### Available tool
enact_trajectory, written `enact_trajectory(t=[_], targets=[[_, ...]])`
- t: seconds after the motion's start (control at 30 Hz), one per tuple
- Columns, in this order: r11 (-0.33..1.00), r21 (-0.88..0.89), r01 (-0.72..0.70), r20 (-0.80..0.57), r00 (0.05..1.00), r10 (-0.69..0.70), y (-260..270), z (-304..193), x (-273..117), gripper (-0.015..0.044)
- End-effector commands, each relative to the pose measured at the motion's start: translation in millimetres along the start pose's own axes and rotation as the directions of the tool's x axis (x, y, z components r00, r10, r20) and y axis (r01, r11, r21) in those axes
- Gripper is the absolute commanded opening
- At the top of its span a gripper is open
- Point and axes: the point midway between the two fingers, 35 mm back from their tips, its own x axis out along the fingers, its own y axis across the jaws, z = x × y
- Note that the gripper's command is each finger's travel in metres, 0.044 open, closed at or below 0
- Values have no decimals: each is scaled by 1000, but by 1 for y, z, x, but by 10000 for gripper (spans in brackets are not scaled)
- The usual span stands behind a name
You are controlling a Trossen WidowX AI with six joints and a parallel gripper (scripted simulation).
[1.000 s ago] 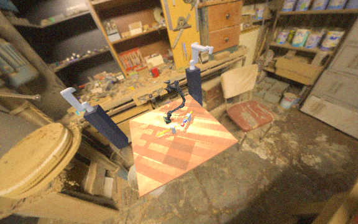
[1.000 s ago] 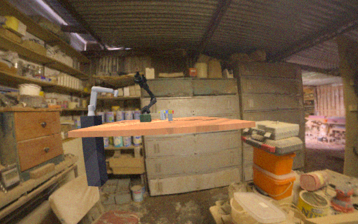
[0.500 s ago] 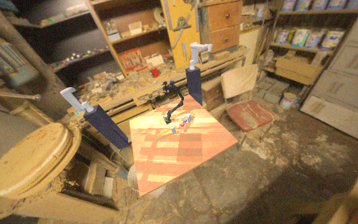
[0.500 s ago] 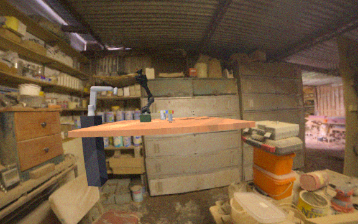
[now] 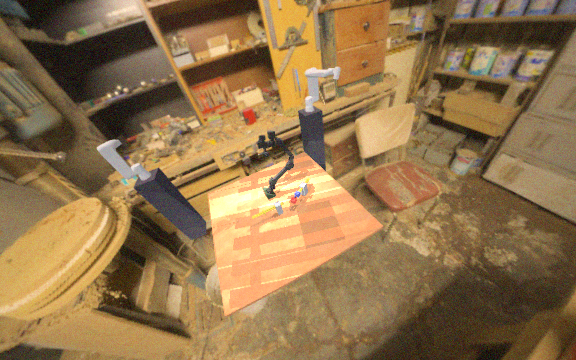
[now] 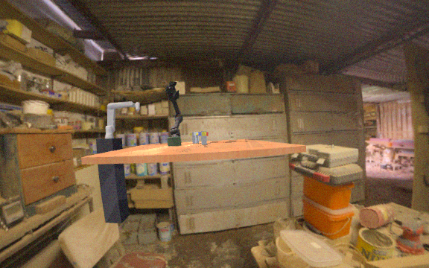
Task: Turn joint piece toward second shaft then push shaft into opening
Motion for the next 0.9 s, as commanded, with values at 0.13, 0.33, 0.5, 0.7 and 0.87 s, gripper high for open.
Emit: enact_trajectory(t=[0.13,0.33,0.5,0.7,0.87], targets=[[980,-170,105,-75,990,-119,-21,-17,30,440],[936,-310,170,-127,968,-218,-40,-32,52,440],[884,-421,206,-170,939,-300,-58,-46,68,440],[806,-547,226,-214,893,-396,-80,-64,84,440],[723,-653,226,-231,849,-474,-100,-78,95,440]])
